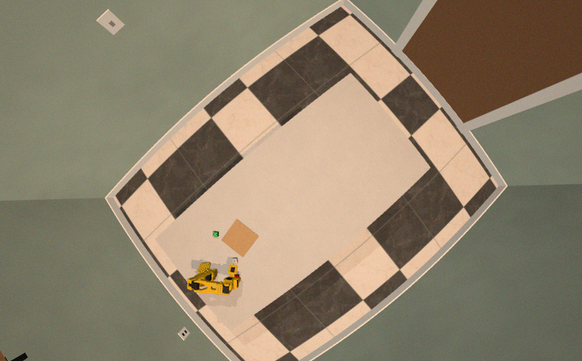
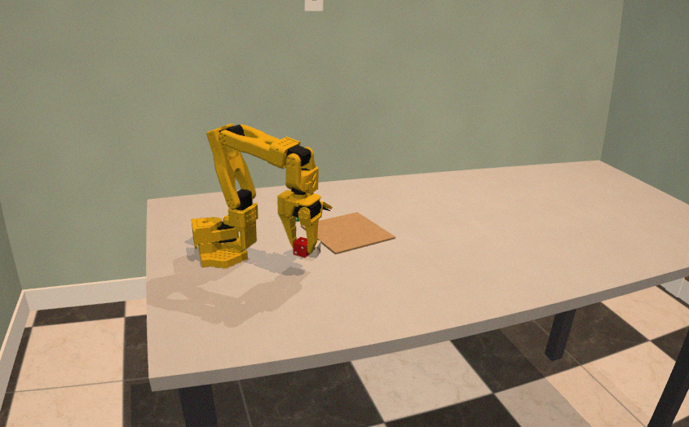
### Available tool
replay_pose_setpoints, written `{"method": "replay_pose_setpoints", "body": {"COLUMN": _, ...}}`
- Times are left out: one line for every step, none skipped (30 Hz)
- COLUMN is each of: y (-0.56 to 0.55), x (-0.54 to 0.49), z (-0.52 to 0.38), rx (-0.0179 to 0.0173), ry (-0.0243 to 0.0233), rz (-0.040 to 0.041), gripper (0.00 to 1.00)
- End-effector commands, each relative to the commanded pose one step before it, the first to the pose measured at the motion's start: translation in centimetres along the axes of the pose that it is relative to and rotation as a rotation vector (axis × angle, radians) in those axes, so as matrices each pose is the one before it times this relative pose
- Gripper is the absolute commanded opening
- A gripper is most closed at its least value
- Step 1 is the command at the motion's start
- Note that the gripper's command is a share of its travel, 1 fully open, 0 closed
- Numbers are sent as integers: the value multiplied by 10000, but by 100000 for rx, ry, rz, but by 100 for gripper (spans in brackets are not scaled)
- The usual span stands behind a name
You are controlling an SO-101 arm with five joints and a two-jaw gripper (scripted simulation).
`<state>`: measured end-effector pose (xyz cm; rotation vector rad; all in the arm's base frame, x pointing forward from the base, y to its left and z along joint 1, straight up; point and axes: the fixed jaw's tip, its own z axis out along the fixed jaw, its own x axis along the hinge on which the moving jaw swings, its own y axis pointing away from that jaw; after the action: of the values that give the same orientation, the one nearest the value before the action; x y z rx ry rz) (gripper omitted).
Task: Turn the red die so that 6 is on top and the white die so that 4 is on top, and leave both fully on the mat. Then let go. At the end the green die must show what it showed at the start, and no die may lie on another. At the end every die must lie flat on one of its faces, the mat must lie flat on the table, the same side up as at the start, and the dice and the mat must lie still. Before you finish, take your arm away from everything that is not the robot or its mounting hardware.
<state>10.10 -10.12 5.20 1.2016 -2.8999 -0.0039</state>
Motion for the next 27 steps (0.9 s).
{"method": "replay_pose_setpoints", "body": {"y": -3875, "x": 667, "z": -4589, "rx": 4470, "ry": -165, "rz": 1602, "gripper": 0}}
{"method": "replay_pose_setpoints", "body": {"y": 0, "x": 0, "z": 0, "rx": 0, "ry": 0, "rz": 0, "gripper": 0}}
{"method": "replay_pose_setpoints", "body": {"y": 0, "x": 0, "z": 0, "rx": 0, "ry": 0, "rz": 0, "gripper": 0}}
{"method": "replay_pose_setpoints", "body": {"y": 0, "x": 0, "z": 0, "rx": 0, "ry": 0, "rz": 0, "gripper": 0}}
{"method": "replay_pose_setpoints", "body": {"y": 0, "x": 0, "z": 0, "rx": 0, "ry": 0, "rz": 0, "gripper": 0}}
{"method": "replay_pose_setpoints", "body": {"y": 0, "x": 0, "z": 0, "rx": 0, "ry": 0, "rz": 0, "gripper": 0}}
{"method": "replay_pose_setpoints", "body": {"y": 0, "x": 0, "z": 0, "rx": 0, "ry": 0, "rz": 0, "gripper": 0}}
{"method": "replay_pose_setpoints", "body": {"y": 0, "x": 0, "z": 0, "rx": 0, "ry": 0, "rz": 0, "gripper": 0}}
{"method": "replay_pose_setpoints", "body": {"y": -4, "x": 1, "z": 14, "rx": 2, "ry": 3, "rz": -2, "gripper": 0}}
{"method": "replay_pose_setpoints", "body": {"y": -2, "x": 0, "z": 102, "rx": 0, "ry": 0, "rz": 0, "gripper": 0}}
{"method": "replay_pose_setpoints", "body": {"y": -2, "x": 0, "z": 234, "rx": 0, "ry": 0, "rz": 0, "gripper": 0}}
{"method": "replay_pose_setpoints", "body": {"y": -2, "x": 0, "z": 384, "rx": 0, "ry": 0, "rz": 0, "gripper": 0}}
{"method": "replay_pose_setpoints", "body": {"y": -8, "x": 0, "z": 529, "rx": 0, "ry": 0, "rz": 0, "gripper": 0}}
{"method": "replay_pose_setpoints", "body": {"y": -3, "x": 0, "z": 649, "rx": 0, "ry": 0, "rz": 0, "gripper": 0}}
{"method": "replay_pose_setpoints", "body": {"y": -1, "x": 0, "z": 721, "rx": 0, "ry": 0, "rz": 0, "gripper": 0}}
{"method": "replay_pose_setpoints", "body": {"y": 7, "x": 0, "z": 750, "rx": 0, "ry": 0, "rz": 0, "gripper": 0}}
{"method": "replay_pose_setpoints", "body": {"y": 5, "x": 0, "z": 720, "rx": 0, "ry": 0, "rz": 0, "gripper": 0}}
{"method": "replay_pose_setpoints", "body": {"y": 15, "x": 0, "z": 648, "rx": 0, "ry": 0, "rz": 0, "gripper": 0}}
{"method": "replay_pose_setpoints", "body": {"y": 9, "x": 0, "z": 522, "rx": 0, "ry": 0, "rz": 0, "gripper": 0}}
{"method": "replay_pose_setpoints", "body": {"y": 10, "x": 0, "z": 384, "rx": 0, "ry": 0, "rz": 0, "gripper": 0}}
{"method": "replay_pose_setpoints", "body": {"y": 10, "x": 0, "z": 234, "rx": 0, "ry": 0, "rz": 0, "gripper": 0}}
{"method": "replay_pose_setpoints", "body": {"y": -2, "x": 0, "z": 96, "rx": 0, "ry": 0, "rz": 0, "gripper": 0}}
{"method": "replay_pose_setpoints", "body": {"y": 1, "x": 0, "z": 18, "rx": 0, "ry": 0, "rz": 0, "gripper": 0}}
{"method": "replay_pose_setpoints", "body": {"y": 0, "x": 0, "z": 0, "rx": 0, "ry": 0, "rz": 0, "gripper": 0}}
{"method": "replay_pose_setpoints", "body": {"y": 0, "x": 0, "z": 0, "rx": 0, "ry": 0, "rz": 0, "gripper": 0}}
{"method": "replay_pose_setpoints", "body": {"y": 5, "x": 3, "z": 15, "rx": -2, "ry": 0, "rz": 1, "gripper": 0}}
{"method": "replay_pose_setpoints", "body": {"y": -3, "x": 0, "z": 102, "rx": 0, "ry": 0, "rz": 0, "gripper": 0}}
